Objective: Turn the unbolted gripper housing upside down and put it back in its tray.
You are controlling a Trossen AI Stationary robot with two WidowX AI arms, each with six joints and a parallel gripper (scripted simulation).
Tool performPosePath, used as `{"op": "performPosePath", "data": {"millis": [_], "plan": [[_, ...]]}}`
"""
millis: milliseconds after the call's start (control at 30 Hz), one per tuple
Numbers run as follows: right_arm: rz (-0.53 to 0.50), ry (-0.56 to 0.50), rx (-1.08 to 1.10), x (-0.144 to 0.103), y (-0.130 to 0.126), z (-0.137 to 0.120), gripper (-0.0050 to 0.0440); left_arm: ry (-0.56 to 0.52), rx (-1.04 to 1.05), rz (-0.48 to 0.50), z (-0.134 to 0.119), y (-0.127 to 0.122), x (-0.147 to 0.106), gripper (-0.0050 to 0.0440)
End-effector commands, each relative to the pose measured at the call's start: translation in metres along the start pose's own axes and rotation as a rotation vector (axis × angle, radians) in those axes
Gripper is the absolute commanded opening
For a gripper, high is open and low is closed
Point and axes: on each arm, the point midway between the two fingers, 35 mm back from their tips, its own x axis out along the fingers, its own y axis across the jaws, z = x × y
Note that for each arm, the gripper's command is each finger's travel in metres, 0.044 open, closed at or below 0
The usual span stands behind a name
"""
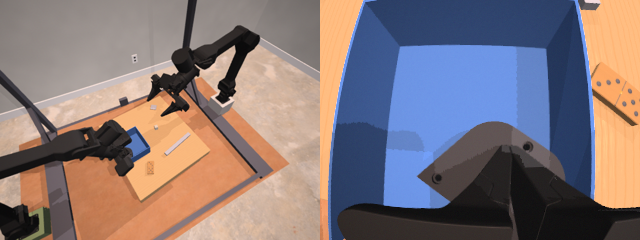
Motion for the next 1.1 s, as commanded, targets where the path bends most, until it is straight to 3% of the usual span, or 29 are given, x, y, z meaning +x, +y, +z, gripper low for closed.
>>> {"op": "performPosePath", "data": {"millis": [0, 1067], "plan": [[0.002, -0.019, -0.004, -0.0087, 0.0002, 0.0009, 0.0000, -0.022, 0.005, -0.003, 0.0075, -0.0003, -0.0070, 0.0440], [0.002, -0.018, -0.004, -0.0135, 0.0001, -0.0081, 0.0000, -0.022, 0.005, -0.003, 0.0075, -0.0003, -0.0070, 0.0440]]}}
